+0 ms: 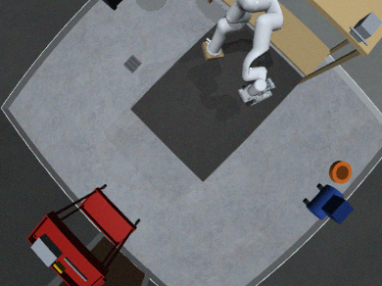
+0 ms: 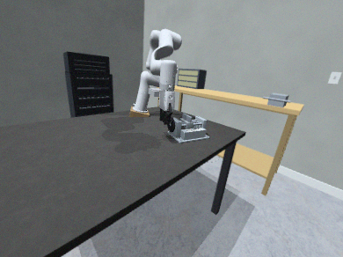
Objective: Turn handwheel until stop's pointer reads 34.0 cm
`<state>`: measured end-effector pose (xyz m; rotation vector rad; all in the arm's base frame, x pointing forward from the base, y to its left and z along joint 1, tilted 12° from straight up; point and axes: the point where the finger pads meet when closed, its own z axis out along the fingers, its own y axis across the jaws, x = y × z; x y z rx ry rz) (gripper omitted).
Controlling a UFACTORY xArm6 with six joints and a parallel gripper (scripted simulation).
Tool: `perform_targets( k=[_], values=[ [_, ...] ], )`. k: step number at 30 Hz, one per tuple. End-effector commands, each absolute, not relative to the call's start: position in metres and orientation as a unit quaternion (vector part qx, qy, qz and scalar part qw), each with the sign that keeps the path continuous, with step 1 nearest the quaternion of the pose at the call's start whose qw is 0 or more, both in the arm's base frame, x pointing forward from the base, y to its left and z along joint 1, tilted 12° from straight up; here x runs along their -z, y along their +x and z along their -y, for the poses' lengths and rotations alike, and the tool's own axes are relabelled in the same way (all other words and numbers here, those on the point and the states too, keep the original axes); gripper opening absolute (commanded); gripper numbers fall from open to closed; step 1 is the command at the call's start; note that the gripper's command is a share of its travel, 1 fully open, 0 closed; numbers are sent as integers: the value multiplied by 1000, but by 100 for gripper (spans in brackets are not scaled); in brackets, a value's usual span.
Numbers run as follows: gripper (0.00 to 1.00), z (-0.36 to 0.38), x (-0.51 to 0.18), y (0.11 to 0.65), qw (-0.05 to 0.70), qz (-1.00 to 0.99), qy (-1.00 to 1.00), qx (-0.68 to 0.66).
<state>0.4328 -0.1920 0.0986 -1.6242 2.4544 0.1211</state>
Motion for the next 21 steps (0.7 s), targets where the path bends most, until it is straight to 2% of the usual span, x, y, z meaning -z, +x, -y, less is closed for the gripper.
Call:
perform_targets(
  k=[1,9,21],
  values=[
    [57,201,-143,430,100,-829,-549,-37],
    [57,209,-191,424,100,-829,-549,-37],
    [57,209,-191,424,100,-829,-549,-37]
  ],
)
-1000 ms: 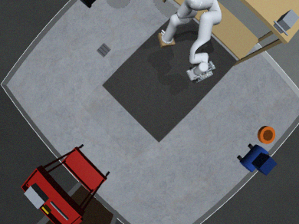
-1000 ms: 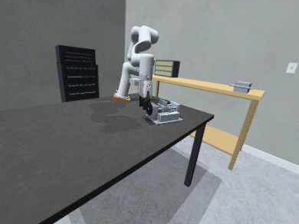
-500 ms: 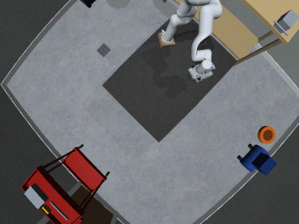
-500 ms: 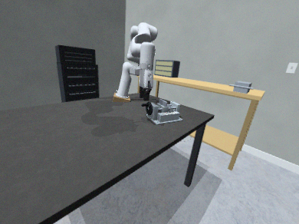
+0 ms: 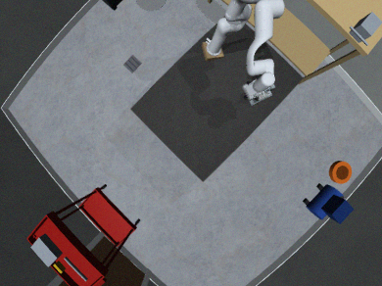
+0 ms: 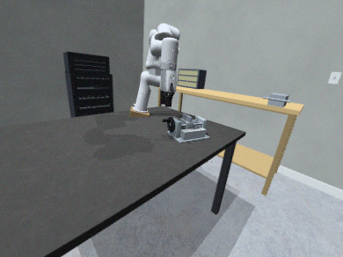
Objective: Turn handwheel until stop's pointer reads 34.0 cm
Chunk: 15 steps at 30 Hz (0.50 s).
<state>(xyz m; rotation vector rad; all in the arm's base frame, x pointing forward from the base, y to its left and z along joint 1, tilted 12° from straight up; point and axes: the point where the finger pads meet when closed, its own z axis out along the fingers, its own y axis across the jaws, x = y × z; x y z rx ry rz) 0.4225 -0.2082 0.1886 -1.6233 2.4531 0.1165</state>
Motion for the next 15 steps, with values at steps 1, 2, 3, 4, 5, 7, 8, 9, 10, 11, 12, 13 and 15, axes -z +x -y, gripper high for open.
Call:
perform_targets(
  k=[1,2,3,4,5,7,8,9,10,11,12,13,15],
  values=[
    [57,209,-191,424,100,-829,-549,-37],
    [57,209,-191,424,100,-829,-549,-37],
    [57,209,-191,424,100,-829,-549,-37],
    [57,209,-191,424,100,-829,-549,-37],
    [57,209,-192,424,100,-829,-549,-37],
    [57,205,-192,426,100,-829,-549,-37],
    [57,201,-193,428,100,-829,-549,-37],
    [57,196,-195,431,100,-829,-549,-37],
    [57,190,-196,435,100,-829,-549,-37],
    [57,182,-198,439,100,-829,-549,-37],
    [57,173,-200,444,100,-829,-549,-37],
    [57,163,-203,450,100,-829,-549,-37],
    [57,152,-205,456,100,-829,-549,-37]
  ],
)
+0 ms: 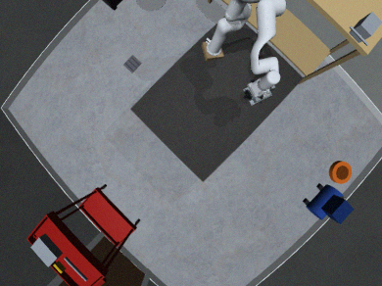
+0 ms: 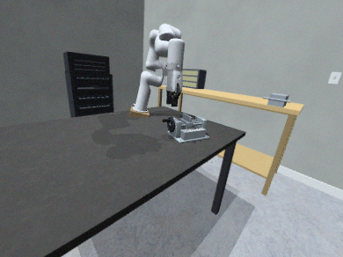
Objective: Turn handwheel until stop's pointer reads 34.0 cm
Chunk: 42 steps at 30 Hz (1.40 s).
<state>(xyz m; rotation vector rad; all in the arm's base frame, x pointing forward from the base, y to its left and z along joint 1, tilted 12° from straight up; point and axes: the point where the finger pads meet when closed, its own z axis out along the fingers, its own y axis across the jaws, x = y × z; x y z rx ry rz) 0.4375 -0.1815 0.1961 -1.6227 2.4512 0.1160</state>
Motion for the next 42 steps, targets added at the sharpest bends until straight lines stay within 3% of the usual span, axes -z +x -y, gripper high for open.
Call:
perform_targets(
  k=[1,19,42],
  values=[
    [57,141,-208,463,100,-829,-549,-37],
    [57,23,-238,530,100,-829,-549,-37],
    [57,13,-207,537,100,-829,-549,-37]
  ],
)
